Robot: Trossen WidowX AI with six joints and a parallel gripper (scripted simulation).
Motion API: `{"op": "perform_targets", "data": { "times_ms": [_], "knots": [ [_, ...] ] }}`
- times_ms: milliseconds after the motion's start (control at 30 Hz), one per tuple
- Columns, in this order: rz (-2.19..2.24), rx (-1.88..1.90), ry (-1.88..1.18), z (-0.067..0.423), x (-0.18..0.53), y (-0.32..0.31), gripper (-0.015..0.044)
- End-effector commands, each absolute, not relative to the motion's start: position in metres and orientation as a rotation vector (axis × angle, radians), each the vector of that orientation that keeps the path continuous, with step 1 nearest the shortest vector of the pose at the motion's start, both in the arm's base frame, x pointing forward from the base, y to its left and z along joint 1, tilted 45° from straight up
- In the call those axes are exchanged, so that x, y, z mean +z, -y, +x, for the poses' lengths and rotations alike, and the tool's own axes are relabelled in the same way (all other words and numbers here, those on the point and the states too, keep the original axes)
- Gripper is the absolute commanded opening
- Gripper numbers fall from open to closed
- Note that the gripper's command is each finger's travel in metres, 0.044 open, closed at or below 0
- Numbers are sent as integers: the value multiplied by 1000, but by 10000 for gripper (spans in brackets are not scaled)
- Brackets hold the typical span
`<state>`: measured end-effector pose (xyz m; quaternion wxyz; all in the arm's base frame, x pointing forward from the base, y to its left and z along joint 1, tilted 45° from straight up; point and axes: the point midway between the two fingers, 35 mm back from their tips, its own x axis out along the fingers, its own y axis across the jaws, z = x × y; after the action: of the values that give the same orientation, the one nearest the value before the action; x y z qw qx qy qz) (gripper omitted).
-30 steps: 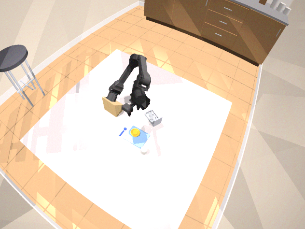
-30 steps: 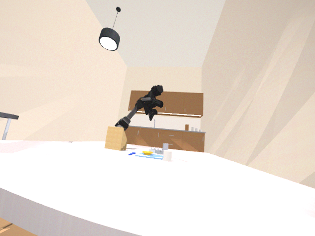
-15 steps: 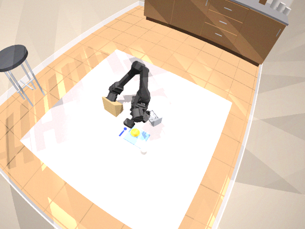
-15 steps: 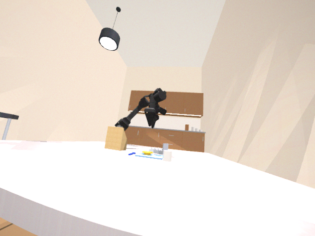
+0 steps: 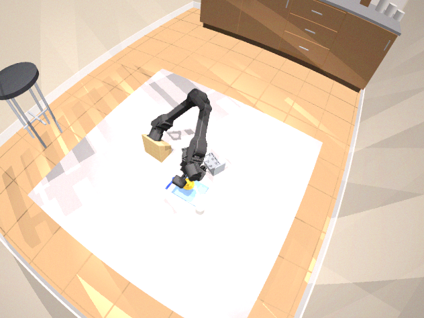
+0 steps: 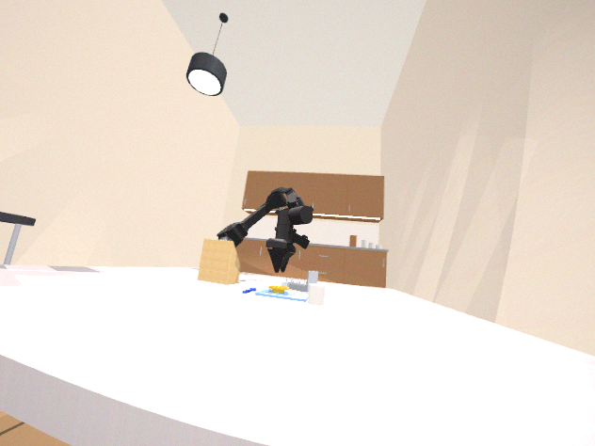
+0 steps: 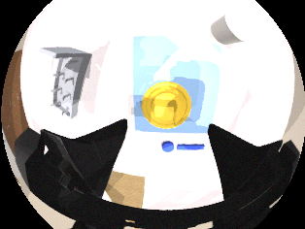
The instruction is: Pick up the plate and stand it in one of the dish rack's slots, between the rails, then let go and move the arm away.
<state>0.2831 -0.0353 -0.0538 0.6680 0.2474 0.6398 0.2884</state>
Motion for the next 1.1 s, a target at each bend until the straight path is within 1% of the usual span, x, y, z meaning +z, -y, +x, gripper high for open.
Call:
{"op": "perform_targets", "data": {
  "times_ms": [0,1067],
  "knots": [
    [565,652,-1446,282,-59,28,400],
    [567,655,-1445,285,-95,-8,400]
  ]
}}
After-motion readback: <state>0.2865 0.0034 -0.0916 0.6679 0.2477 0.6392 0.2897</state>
